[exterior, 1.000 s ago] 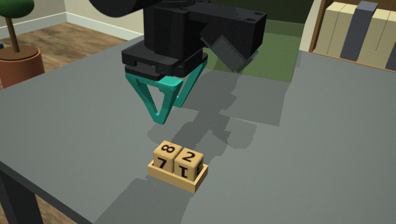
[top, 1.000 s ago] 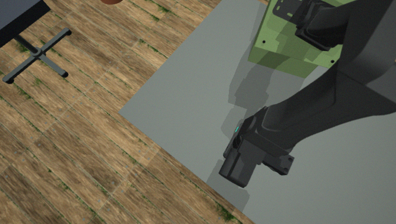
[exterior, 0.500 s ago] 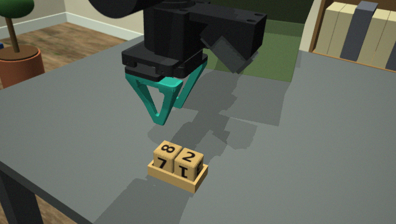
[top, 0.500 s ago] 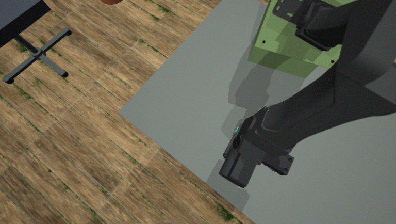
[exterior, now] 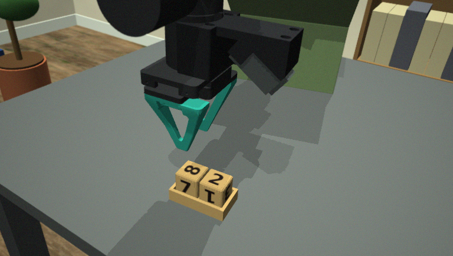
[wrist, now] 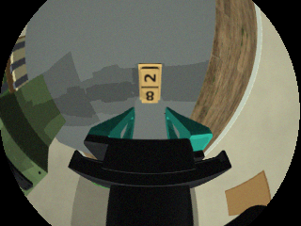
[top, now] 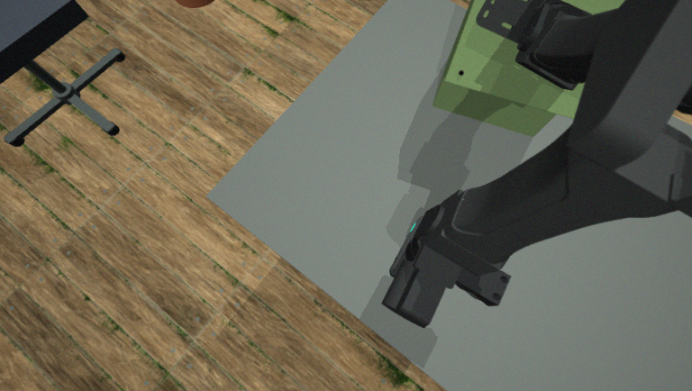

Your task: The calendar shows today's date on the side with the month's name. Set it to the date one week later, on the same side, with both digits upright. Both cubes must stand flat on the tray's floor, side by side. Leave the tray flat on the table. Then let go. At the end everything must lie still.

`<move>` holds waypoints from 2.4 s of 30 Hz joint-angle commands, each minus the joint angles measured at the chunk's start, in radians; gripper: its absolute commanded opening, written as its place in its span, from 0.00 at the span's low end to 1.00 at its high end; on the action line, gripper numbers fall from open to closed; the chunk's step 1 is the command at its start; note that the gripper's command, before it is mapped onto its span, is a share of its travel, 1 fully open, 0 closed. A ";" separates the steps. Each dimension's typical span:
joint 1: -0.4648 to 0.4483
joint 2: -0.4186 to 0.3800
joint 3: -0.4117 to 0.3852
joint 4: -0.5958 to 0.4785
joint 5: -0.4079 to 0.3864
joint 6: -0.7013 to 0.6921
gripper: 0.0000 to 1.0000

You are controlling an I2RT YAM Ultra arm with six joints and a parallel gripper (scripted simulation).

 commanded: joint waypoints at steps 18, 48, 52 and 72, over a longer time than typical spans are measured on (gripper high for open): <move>0.014 0.108 0.020 0.097 0.010 0.011 0.47; 0.020 0.157 0.032 0.135 0.015 0.015 0.47; 0.020 0.157 0.032 0.135 0.015 0.015 0.47; 0.020 0.157 0.032 0.135 0.015 0.015 0.47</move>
